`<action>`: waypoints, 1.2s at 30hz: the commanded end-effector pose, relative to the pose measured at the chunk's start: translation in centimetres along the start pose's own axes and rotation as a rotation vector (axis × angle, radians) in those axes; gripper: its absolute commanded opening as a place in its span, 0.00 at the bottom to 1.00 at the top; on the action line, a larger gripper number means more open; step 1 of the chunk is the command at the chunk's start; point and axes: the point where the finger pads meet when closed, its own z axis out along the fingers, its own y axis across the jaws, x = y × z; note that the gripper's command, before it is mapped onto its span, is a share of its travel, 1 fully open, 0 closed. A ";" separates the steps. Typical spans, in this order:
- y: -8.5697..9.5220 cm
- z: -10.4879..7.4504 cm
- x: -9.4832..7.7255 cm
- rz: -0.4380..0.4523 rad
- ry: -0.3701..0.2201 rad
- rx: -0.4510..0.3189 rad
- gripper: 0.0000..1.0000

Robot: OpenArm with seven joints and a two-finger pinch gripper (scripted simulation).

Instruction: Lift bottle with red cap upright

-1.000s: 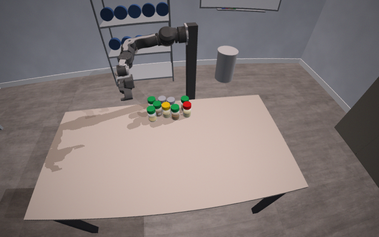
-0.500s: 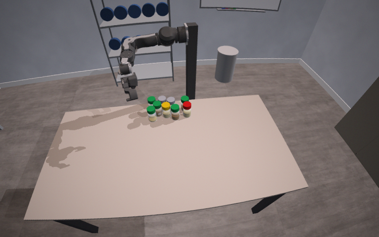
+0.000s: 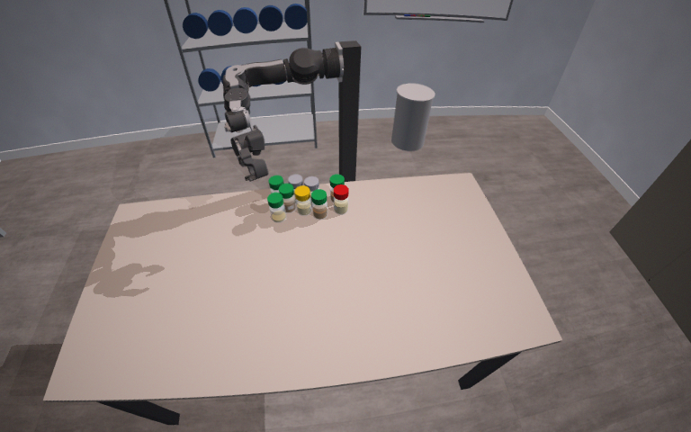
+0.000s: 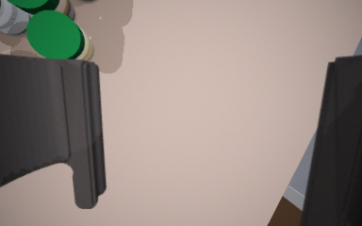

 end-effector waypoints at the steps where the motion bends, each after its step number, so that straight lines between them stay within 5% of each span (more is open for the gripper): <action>1: -0.3 -0.1 0.9 -0.009 0.024 0.021 0.45; 8: -1.4 -0.6 5.2 -0.083 0.123 0.095 0.45; 15: -1.4 -0.6 5.2 -0.083 0.123 0.095 0.45; 25: -3.7 -2.2 11.3 -0.200 0.261 0.206 0.45; 32: -3.7 -2.2 11.3 -0.200 0.261 0.206 0.45; 36: -4.9 -3.2 13.6 -0.253 0.315 0.250 0.45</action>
